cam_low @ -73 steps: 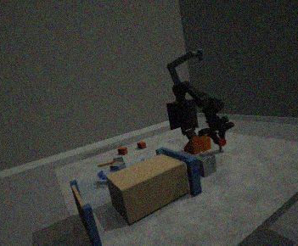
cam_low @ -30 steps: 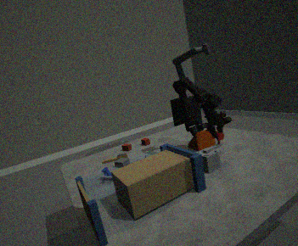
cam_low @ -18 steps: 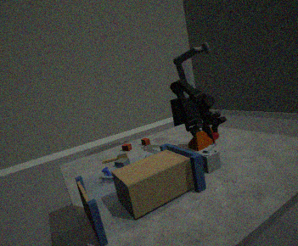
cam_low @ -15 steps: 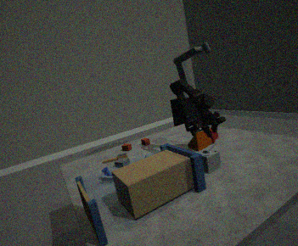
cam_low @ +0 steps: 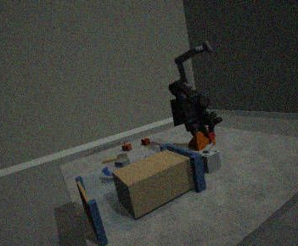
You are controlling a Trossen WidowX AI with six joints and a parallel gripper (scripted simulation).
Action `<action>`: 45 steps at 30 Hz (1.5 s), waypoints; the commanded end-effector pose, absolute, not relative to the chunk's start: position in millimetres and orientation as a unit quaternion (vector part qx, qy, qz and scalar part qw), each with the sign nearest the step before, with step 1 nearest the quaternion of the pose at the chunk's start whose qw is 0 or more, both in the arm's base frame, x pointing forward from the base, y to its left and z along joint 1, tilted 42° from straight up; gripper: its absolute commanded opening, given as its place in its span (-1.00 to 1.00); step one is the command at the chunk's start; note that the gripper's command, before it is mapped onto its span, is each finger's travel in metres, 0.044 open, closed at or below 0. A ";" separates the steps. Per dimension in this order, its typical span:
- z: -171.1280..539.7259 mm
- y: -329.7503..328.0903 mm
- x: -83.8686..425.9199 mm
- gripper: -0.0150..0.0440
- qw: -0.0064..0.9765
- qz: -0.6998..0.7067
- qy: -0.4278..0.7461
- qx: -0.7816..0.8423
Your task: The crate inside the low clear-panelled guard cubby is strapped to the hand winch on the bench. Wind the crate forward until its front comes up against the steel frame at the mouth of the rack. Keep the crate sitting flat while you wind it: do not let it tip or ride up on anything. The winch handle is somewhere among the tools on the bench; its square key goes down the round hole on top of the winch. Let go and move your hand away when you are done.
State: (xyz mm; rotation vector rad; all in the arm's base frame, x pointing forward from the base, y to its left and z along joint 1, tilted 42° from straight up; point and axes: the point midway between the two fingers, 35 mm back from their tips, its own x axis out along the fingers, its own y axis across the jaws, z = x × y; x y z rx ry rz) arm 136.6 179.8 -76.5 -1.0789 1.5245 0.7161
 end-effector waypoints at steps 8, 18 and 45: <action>-68.2 160.7 146.1 -0.49 0.537 0.288 0.643 -0.464; -63.2 152.5 153.7 -0.49 0.537 0.287 0.643 -0.464; -53.6 133.6 179.5 -0.49 0.537 0.286 0.643 -0.465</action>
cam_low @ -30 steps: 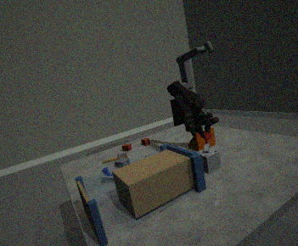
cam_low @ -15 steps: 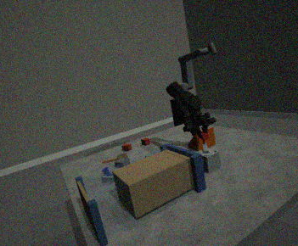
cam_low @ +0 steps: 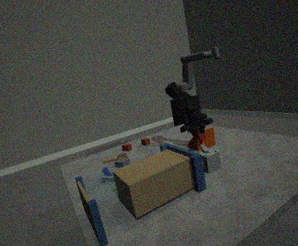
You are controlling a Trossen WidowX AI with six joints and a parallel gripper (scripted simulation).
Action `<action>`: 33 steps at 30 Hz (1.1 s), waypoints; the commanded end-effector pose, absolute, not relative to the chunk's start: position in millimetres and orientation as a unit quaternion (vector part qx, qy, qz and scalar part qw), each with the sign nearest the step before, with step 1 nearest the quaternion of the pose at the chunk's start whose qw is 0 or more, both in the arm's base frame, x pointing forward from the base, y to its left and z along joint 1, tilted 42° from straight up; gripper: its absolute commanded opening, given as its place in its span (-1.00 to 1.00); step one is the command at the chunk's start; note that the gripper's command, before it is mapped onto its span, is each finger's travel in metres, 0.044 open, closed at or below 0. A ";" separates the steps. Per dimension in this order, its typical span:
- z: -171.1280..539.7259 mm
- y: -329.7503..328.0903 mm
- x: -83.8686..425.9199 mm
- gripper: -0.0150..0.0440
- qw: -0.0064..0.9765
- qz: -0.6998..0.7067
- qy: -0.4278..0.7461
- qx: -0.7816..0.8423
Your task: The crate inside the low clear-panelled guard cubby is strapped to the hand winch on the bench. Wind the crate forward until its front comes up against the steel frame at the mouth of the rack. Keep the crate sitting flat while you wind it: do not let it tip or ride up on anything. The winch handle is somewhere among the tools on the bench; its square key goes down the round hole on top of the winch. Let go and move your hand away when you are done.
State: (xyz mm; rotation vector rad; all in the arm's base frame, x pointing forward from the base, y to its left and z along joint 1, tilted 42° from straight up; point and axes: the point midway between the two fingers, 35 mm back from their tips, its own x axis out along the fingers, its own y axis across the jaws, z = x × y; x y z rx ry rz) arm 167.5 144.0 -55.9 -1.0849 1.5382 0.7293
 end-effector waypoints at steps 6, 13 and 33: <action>-52.4 130.2 185.9 -0.49 0.537 0.286 0.643 -0.465; -51.3 126.9 193.5 -0.49 0.537 0.286 0.643 -0.465; -50.7 119.8 216.8 -0.49 0.537 0.285 0.643 -0.466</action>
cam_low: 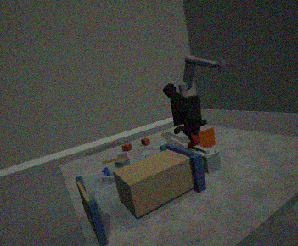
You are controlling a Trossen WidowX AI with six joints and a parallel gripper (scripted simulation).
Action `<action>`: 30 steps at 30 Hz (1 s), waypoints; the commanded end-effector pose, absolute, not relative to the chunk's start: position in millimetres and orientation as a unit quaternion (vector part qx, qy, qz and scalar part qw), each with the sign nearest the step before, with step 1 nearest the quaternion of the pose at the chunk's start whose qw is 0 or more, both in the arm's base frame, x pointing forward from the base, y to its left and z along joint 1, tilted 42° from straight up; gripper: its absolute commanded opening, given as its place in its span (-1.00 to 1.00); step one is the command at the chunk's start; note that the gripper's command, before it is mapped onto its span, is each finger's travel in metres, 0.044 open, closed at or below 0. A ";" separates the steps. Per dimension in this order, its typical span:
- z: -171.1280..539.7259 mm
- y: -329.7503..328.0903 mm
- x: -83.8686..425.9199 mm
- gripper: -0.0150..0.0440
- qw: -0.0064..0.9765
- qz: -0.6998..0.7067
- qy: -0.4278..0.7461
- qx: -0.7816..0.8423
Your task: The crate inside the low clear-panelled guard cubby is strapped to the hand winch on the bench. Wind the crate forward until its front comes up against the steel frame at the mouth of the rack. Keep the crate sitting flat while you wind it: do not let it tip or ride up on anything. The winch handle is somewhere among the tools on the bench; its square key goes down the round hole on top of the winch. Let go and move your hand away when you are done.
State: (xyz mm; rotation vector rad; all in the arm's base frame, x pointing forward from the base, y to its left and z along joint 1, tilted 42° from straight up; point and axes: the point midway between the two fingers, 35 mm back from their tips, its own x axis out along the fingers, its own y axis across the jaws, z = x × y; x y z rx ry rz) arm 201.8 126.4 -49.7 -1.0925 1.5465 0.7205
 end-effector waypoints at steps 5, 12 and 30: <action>-51.2 118.7 223.0 -0.49 0.537 0.285 0.643 -0.466; -52.1 117.7 231.2 -0.49 0.537 0.285 0.643 -0.466; -56.6 117.5 252.5 -0.49 0.538 0.284 0.642 -0.466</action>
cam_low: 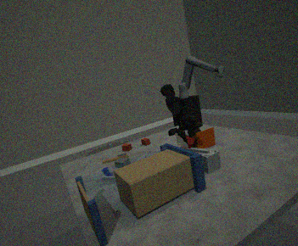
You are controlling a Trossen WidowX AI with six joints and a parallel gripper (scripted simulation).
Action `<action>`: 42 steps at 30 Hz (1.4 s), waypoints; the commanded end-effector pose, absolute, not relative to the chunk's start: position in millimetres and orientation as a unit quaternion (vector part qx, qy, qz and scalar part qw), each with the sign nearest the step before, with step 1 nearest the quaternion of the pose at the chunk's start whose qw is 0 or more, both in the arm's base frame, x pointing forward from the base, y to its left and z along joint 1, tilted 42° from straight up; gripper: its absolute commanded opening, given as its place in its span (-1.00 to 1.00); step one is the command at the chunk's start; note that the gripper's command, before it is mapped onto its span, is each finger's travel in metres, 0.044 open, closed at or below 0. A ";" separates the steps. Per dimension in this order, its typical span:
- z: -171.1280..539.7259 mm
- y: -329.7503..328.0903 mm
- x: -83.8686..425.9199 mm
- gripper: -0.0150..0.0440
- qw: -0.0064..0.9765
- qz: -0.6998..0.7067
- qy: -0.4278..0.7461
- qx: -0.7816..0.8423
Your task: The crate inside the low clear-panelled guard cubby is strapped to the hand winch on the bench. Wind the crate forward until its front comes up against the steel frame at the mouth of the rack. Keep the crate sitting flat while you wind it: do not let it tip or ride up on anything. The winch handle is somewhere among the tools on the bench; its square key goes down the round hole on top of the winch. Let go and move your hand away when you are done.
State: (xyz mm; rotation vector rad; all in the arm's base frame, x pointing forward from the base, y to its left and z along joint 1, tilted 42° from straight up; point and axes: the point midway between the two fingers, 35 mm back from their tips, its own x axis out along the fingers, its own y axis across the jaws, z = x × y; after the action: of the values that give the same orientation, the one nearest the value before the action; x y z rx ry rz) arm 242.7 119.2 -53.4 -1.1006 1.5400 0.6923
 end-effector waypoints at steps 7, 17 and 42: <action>-59.2 118.5 260.8 -0.49 0.538 0.284 0.642 -0.466; -57.4 120.2 257.2 -0.40 0.531 0.290 0.648 -0.463; -20.9 151.2 266.2 1.00 0.531 0.290 0.648 -0.463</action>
State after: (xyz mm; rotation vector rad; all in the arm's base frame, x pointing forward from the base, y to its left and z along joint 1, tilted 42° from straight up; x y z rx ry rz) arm 260.7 132.5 -41.1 -1.1111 1.5612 0.6899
